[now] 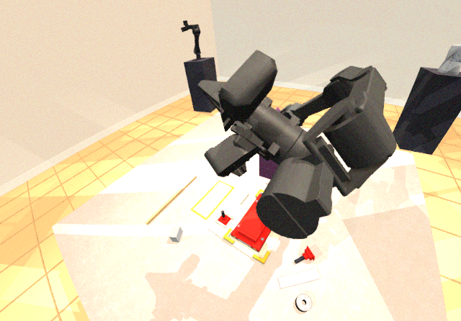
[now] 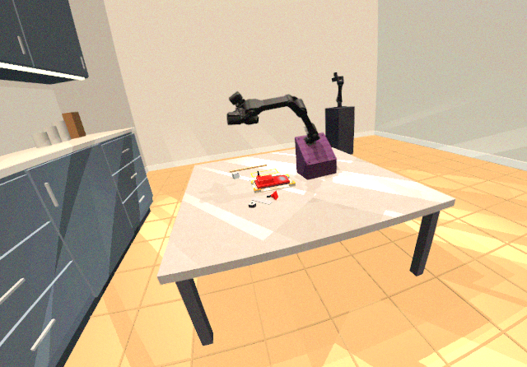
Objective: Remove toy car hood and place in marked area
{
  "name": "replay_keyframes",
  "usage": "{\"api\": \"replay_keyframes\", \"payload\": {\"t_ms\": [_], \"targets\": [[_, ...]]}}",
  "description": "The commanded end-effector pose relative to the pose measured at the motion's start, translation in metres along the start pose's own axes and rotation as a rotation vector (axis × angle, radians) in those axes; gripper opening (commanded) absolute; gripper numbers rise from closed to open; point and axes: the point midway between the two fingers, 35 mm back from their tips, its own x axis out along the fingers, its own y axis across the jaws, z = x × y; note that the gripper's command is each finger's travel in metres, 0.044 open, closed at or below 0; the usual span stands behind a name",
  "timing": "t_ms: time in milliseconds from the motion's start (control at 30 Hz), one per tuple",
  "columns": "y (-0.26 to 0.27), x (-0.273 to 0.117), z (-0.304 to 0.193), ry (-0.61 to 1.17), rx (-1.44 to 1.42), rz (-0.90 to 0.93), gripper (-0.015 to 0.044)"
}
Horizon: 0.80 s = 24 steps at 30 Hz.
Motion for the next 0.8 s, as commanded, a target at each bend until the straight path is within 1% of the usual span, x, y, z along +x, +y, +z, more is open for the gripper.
{"api": "replay_keyframes", "payload": {"t_ms": [0, 67, 267, 533, 767], "targets": [[0.001, 0.0, 0.001, -0.005, 0.002, 0.006, 0.0026], [0.013, 0.001, 0.01, -0.042, 0.021, 0.053, 0.0079], [0.067, -0.001, 0.047, -0.196, 0.103, 0.28, 0.0236], [0.139, -0.021, 0.088, -0.366, 0.209, 0.616, 0.044], [0.199, -0.053, 0.113, -0.478, 0.292, 0.95, 0.044]]}}
